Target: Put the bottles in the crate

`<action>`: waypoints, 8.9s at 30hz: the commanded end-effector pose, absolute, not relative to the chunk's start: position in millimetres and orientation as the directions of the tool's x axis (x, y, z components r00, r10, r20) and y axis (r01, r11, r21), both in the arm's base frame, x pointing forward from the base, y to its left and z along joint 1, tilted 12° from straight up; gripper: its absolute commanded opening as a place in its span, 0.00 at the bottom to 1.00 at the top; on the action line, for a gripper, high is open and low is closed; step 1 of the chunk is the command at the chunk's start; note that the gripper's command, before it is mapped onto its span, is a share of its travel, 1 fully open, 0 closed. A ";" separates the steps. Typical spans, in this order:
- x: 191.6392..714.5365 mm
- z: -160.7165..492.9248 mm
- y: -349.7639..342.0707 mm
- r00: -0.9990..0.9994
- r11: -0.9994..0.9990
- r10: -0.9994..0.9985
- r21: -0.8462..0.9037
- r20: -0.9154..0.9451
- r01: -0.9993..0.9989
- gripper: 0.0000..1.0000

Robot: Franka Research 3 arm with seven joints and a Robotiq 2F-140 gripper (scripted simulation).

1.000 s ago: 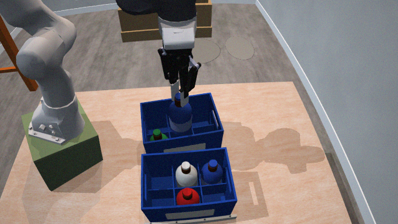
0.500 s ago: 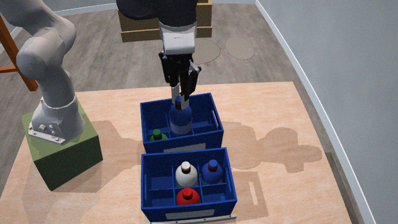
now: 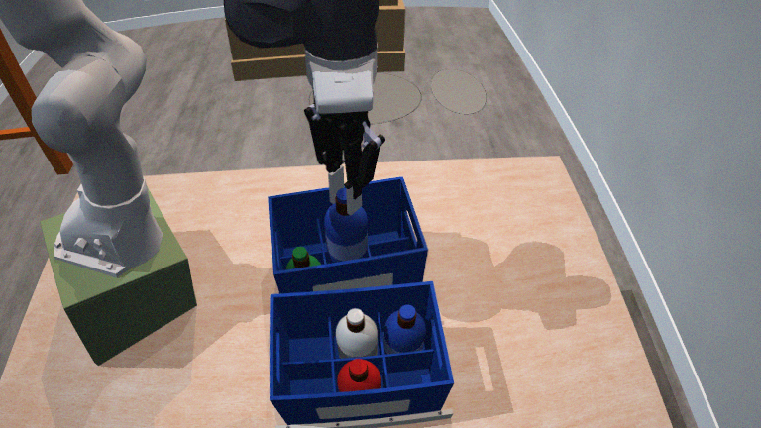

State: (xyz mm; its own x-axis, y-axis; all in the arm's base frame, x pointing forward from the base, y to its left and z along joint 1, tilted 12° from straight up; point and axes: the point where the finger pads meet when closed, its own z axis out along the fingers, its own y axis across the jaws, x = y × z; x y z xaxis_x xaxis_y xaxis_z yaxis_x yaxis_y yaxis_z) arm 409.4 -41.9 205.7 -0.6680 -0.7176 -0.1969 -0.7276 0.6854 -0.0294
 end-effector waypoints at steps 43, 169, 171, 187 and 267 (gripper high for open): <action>421.7 170.9 -38.5 -0.664 0.685 -0.718 -0.042 -0.209 -0.727 0.00; 432.8 98.7 -29.6 -0.664 0.685 -0.718 -0.042 -0.209 -0.727 0.00; 432.9 97.7 -29.4 -0.664 0.685 -0.718 -0.042 -0.209 -0.727 0.00; 434.1 90.9 -28.6 -0.664 0.685 -0.718 -0.042 -0.209 -0.727 0.00; 436.9 75.5 -26.6 -0.664 0.685 -0.718 -0.042 -0.209 -0.727 0.38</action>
